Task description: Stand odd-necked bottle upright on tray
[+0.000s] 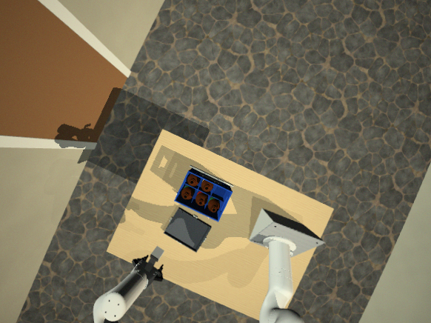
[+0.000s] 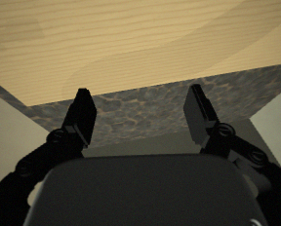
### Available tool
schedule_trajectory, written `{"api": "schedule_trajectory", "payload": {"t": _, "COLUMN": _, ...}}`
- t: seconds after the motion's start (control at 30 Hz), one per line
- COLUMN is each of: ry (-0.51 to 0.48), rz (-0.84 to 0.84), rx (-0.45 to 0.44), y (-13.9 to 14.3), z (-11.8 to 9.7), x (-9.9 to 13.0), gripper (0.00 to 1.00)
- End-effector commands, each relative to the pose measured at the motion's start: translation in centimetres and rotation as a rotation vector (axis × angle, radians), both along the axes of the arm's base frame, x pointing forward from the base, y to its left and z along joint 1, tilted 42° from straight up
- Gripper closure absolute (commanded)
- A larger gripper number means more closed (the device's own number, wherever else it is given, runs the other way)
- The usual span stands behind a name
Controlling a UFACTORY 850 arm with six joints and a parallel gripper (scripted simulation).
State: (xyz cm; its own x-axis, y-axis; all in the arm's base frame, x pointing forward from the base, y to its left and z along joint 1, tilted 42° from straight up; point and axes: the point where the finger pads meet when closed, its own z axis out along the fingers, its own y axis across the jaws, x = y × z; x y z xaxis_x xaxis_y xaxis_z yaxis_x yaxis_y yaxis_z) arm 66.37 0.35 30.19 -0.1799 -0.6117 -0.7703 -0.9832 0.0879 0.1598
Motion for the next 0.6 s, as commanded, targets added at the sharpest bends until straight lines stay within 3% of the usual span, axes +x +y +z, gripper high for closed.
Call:
{"api": "schedule_trajectory", "payload": {"t": 0.0, "ry": -0.002, "rz": -0.001, "rx": 0.0, "y": -0.06, "z": 0.09, "x": 0.04, "gripper": 0.0}}
{"api": "schedule_trajectory", "payload": {"t": 0.57, "ry": 0.001, "rz": -0.005, "rx": -0.002, "y": -0.3, "z": -0.11, "x": 0.03, "gripper": 0.0}}
